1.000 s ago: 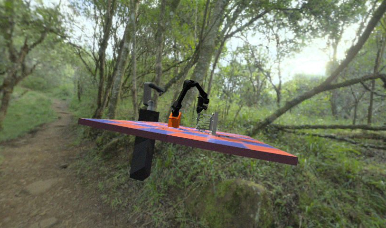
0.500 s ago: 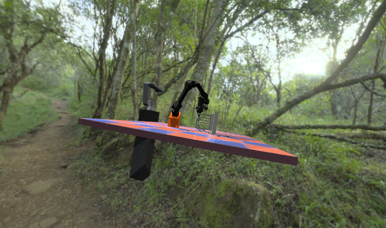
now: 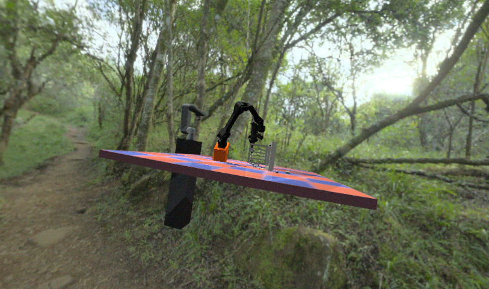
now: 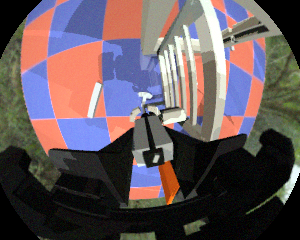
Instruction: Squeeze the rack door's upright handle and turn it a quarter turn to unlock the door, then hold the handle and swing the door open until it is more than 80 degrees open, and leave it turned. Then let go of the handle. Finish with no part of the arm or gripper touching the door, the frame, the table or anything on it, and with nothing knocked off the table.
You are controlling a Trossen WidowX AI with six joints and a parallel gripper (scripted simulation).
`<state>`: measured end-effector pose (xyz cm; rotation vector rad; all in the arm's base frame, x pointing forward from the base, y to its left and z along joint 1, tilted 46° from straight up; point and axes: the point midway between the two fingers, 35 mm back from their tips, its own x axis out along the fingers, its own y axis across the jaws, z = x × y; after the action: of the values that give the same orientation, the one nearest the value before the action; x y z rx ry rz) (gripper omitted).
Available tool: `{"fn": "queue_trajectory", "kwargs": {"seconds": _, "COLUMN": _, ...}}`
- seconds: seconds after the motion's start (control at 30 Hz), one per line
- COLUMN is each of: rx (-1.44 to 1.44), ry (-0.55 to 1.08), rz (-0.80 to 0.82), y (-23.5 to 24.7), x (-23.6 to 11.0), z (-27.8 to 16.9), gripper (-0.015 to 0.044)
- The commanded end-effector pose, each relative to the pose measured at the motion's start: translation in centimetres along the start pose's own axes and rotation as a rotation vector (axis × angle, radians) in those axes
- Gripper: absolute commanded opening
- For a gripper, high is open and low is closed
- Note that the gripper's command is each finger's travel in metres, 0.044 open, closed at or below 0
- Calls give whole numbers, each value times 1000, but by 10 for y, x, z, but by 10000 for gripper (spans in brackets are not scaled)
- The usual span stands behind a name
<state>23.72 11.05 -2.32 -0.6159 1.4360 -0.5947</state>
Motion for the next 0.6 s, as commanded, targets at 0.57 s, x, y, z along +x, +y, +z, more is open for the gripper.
{"fn": "queue_trajectory", "kwargs": {"seconds": 0.57, "rx": 10, "ry": -1, "rz": 3, "y": 2, "x": -18, "z": 2, "gripper": 297}}
